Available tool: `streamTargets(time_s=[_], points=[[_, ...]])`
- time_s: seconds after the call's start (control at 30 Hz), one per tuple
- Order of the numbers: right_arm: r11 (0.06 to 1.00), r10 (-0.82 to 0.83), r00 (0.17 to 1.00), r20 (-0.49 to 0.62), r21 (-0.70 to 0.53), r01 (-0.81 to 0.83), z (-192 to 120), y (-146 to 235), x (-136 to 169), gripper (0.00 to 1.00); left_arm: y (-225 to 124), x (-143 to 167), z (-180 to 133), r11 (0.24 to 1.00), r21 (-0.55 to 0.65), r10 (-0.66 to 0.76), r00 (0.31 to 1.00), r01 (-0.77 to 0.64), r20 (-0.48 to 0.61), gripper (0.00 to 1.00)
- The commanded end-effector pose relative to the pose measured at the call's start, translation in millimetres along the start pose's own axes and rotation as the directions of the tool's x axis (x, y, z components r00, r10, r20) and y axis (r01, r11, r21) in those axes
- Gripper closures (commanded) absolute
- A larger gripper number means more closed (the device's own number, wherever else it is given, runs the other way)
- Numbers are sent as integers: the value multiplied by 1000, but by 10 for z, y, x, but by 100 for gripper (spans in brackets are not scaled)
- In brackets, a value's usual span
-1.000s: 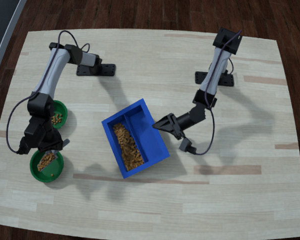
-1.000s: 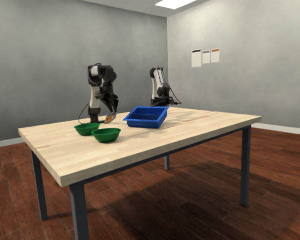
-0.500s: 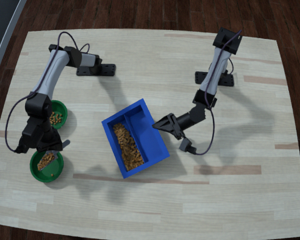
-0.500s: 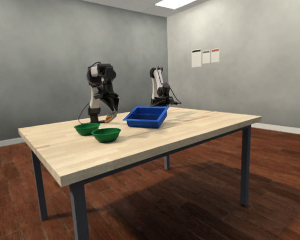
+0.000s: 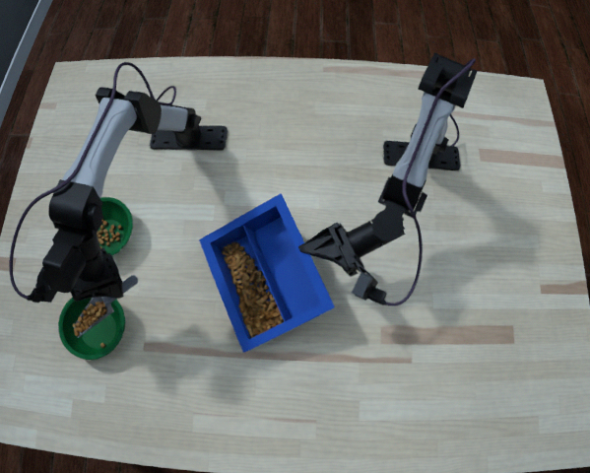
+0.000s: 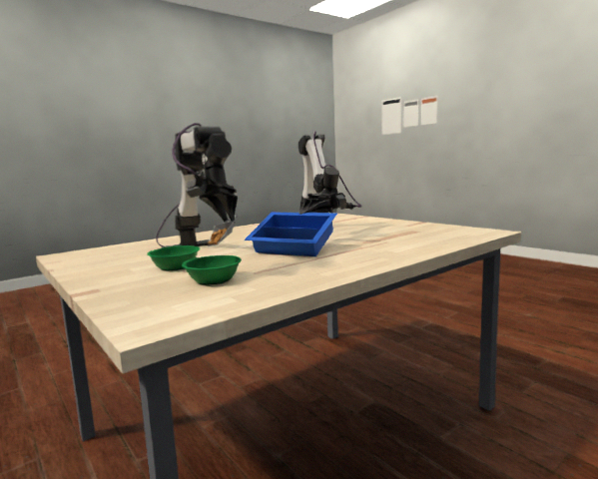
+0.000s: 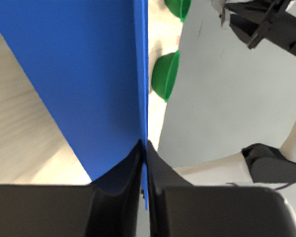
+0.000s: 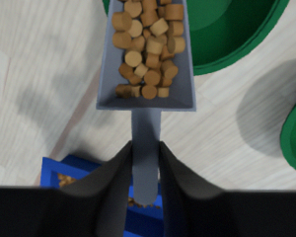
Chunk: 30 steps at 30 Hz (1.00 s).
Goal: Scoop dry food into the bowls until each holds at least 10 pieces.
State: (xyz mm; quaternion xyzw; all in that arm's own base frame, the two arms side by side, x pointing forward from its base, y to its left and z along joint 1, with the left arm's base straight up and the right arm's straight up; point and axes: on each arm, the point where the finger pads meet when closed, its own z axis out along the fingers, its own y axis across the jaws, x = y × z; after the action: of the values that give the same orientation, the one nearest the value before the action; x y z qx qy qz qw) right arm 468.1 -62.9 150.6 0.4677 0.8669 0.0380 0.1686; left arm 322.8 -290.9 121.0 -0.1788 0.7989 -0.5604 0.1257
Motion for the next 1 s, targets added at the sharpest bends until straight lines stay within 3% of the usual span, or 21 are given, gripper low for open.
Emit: streamTargets(time_s=[0.0,0.73,0.87,0.9,0.93,0.97], points=[[999,11,999,48,-50,-9,-165,94,-133,100,-412,-43,-49,992,97,85,996,-85,11,100],[1000,10,1000,16,-23,-10,-86,28,-50,100,-412,-43,-49,992,97,85,996,-85,11,100],[997,75,997,-17,-18,-76,34,43,-82,100,-412,-43,-49,992,97,85,996,-85,11,100],[995,90,996,-6,-39,-90,-71,68,-104,100,-412,-43,-49,992,97,85,996,-85,11,100],[994,104,994,-24,-25,-105,17,55,-88,100,-412,-43,-49,992,97,85,996,-85,11,100],[992,109,994,8,-64,-108,-178,102,-145,100,-412,-43,-49,992,97,85,996,-85,11,100]])
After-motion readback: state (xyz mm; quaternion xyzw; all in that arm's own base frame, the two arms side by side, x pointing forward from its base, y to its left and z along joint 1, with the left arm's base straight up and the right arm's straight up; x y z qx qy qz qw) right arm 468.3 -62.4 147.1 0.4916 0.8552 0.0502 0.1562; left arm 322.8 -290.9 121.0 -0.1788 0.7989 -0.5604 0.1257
